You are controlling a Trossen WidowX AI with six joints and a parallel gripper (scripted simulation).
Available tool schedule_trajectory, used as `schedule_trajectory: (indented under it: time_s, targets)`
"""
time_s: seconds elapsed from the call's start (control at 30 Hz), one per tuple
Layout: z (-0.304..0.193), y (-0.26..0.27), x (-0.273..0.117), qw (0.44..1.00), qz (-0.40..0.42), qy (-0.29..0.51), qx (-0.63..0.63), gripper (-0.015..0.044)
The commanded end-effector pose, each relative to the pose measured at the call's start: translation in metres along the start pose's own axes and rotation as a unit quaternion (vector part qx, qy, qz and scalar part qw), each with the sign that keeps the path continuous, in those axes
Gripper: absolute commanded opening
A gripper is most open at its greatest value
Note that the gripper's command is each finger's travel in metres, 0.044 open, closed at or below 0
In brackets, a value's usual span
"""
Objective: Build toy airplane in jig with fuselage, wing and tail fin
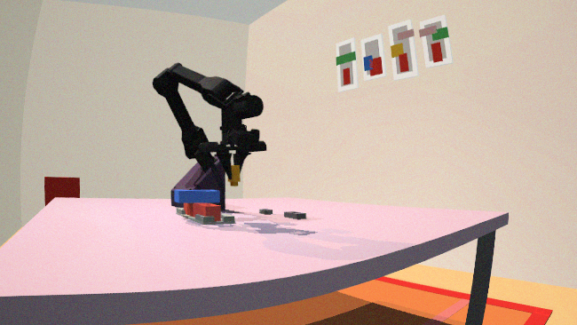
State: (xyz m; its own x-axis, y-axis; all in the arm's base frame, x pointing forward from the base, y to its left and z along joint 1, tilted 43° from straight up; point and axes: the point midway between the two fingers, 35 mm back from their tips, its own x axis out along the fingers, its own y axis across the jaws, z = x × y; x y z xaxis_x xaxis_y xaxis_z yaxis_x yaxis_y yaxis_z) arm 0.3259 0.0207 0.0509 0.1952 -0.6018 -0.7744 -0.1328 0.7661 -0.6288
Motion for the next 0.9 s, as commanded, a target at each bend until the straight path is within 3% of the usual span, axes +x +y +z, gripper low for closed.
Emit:
schedule_trajectory:
  time_s: [0.0, 0.77, 0.87]
  targets:
    - [0.004, -0.012, 0.001, 1.0, -0.006, -0.003, 0.0, 0.0]
    - [0.005, -0.077, 0.01, 0.999, -0.032, 0.003, -0.008, 0.0]
    - [0.005, -0.078, 0.01, 0.999, -0.032, 0.003, -0.008, 0.0066]
